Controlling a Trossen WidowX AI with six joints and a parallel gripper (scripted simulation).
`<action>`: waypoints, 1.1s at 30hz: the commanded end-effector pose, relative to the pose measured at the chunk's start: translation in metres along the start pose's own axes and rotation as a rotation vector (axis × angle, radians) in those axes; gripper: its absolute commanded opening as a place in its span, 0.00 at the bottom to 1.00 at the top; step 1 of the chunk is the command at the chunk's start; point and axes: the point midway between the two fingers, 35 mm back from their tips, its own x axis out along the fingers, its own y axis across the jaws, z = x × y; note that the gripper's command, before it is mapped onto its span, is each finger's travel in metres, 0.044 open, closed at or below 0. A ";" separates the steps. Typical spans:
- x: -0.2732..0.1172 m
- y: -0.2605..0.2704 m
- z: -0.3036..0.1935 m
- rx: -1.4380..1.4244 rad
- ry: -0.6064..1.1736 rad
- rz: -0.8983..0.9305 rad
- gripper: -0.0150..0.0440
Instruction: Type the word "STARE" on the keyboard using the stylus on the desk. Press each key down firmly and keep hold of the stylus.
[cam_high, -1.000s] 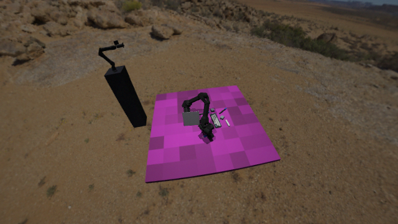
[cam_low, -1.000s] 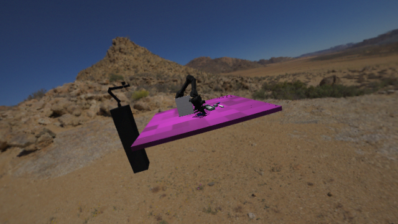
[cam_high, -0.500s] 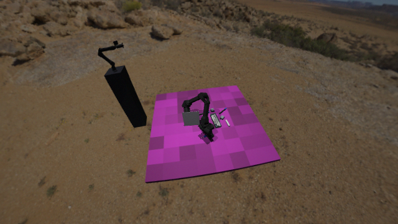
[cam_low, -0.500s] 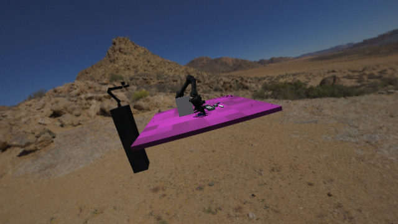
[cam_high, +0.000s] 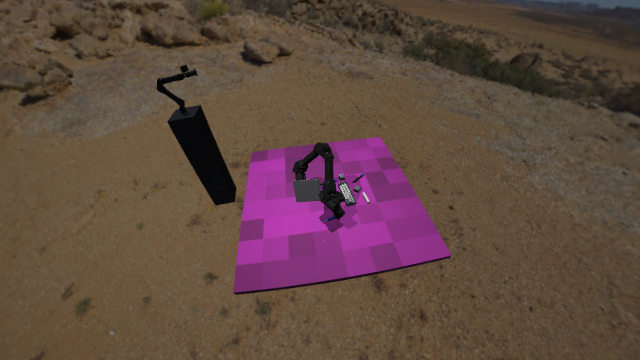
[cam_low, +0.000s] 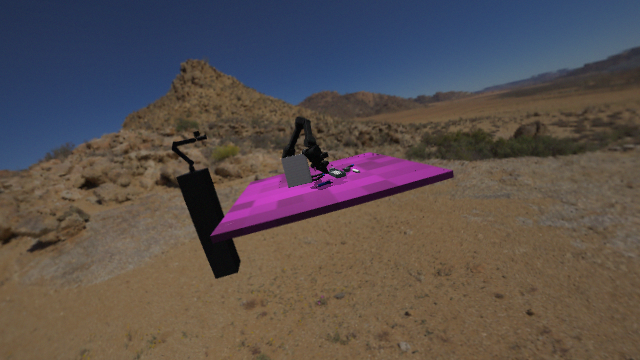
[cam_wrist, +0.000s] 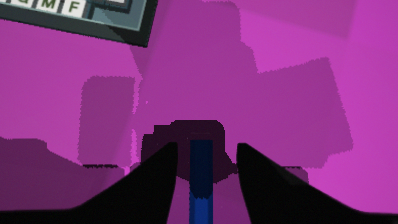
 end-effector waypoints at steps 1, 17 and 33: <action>0.004 0.000 -0.004 0.010 0.072 0.010 0.51; -0.006 0.001 -0.016 -0.012 1.048 0.017 0.51; 0.002 0.001 -0.022 -0.012 1.048 0.017 0.51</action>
